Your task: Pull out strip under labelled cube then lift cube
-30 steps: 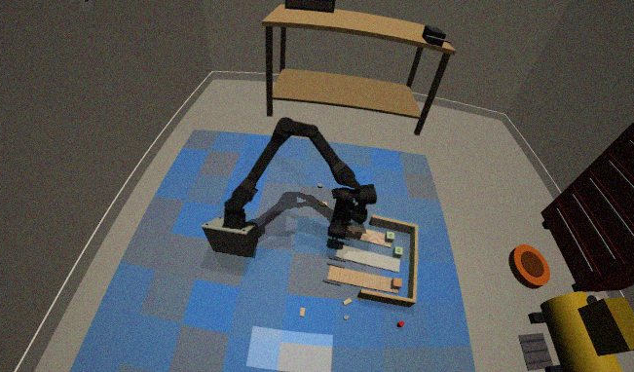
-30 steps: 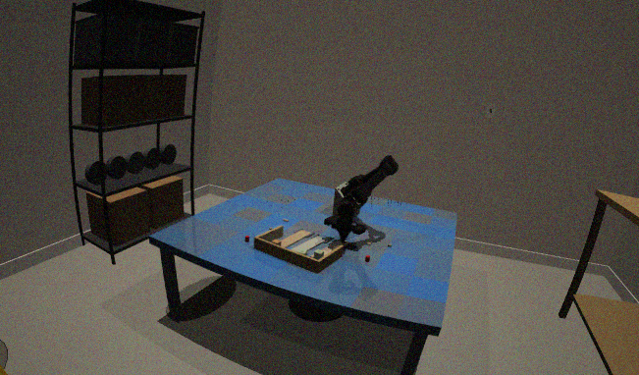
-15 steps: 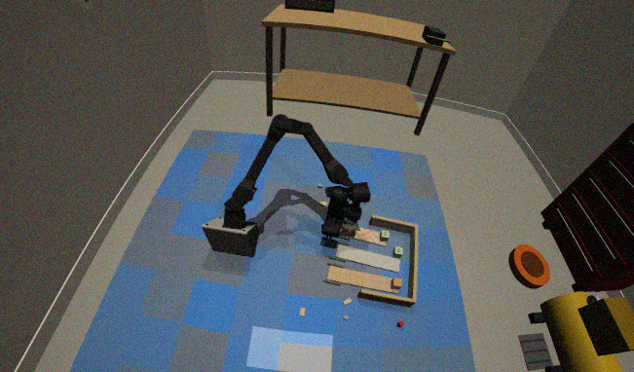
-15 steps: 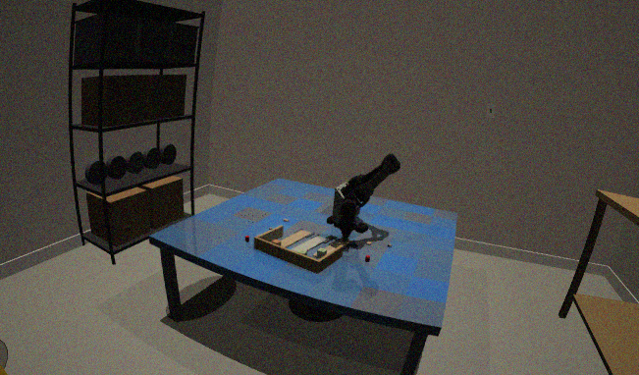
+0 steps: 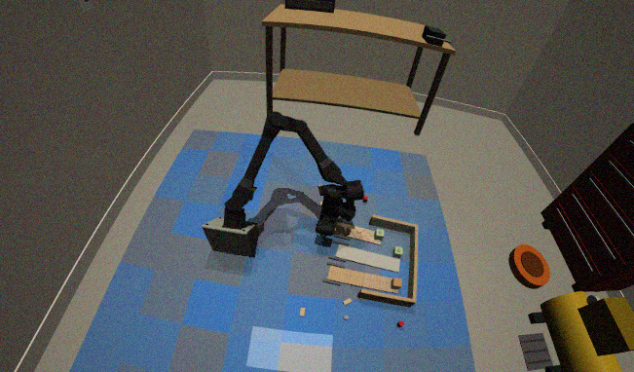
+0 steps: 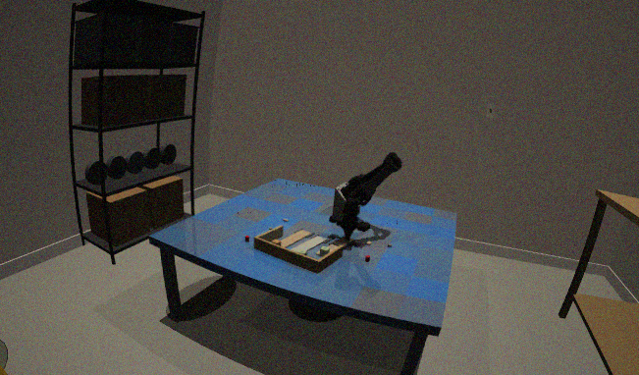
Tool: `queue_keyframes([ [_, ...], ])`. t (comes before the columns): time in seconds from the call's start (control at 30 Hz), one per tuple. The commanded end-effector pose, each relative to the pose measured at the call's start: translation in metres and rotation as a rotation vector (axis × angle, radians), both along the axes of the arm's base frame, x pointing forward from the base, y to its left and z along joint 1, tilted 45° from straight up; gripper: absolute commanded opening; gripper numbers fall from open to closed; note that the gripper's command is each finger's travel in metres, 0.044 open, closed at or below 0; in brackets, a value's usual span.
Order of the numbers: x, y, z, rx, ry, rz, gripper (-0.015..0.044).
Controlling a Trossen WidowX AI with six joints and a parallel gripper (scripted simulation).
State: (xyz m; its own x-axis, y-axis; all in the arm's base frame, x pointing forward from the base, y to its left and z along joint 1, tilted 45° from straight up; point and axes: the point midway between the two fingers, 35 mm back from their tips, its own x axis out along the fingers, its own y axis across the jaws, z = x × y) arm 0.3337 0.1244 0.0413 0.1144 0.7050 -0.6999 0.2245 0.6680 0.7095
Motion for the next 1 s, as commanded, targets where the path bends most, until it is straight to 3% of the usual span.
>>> queue_keyframes([
  [0.0,-0.014,0.007,-0.005,0.001,0.029,0.014,0.0],
  [0.97,-0.055,0.016,-0.001,0.002,0.031,0.014,0.0],
])
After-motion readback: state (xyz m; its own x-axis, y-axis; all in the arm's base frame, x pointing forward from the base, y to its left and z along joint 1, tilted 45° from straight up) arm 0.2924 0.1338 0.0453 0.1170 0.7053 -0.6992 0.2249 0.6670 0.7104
